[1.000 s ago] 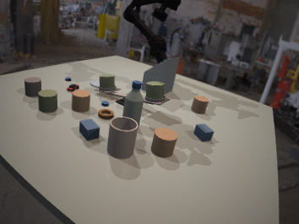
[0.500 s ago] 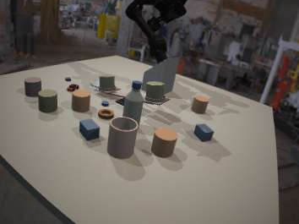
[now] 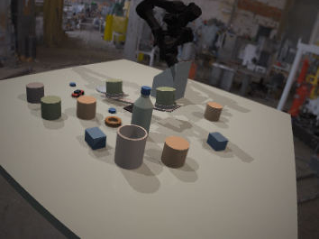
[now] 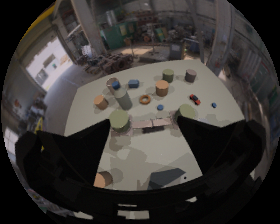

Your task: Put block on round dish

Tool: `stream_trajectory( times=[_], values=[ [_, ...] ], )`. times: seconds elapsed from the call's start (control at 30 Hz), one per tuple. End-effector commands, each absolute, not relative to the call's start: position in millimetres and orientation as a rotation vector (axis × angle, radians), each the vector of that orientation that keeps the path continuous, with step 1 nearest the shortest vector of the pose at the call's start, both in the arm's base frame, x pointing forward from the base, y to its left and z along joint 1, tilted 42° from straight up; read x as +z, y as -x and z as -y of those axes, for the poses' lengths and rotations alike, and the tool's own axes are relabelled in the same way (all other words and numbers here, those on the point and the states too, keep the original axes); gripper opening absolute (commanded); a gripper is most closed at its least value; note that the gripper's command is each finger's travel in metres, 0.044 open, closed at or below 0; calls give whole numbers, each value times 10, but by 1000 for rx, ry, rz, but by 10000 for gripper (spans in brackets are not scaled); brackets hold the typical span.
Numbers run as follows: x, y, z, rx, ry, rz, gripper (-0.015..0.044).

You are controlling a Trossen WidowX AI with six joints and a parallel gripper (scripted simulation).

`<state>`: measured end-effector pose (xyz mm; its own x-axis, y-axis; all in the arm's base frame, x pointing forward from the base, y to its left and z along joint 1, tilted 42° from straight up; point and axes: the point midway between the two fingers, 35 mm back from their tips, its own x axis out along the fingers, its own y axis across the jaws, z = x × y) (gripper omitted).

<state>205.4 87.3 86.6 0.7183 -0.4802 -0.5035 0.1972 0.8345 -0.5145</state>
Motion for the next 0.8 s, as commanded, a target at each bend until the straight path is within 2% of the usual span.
stream_trajectory(
  times=[0.0, 0.33, 0.77],
  values=[
    [759, -1973, -693, -416, 558, -752, 440],
    [708, -1937, -566, -436, 639, -820, 440],
    [748, -2232, -312, -397, 892, -1098, 440]
  ],
)
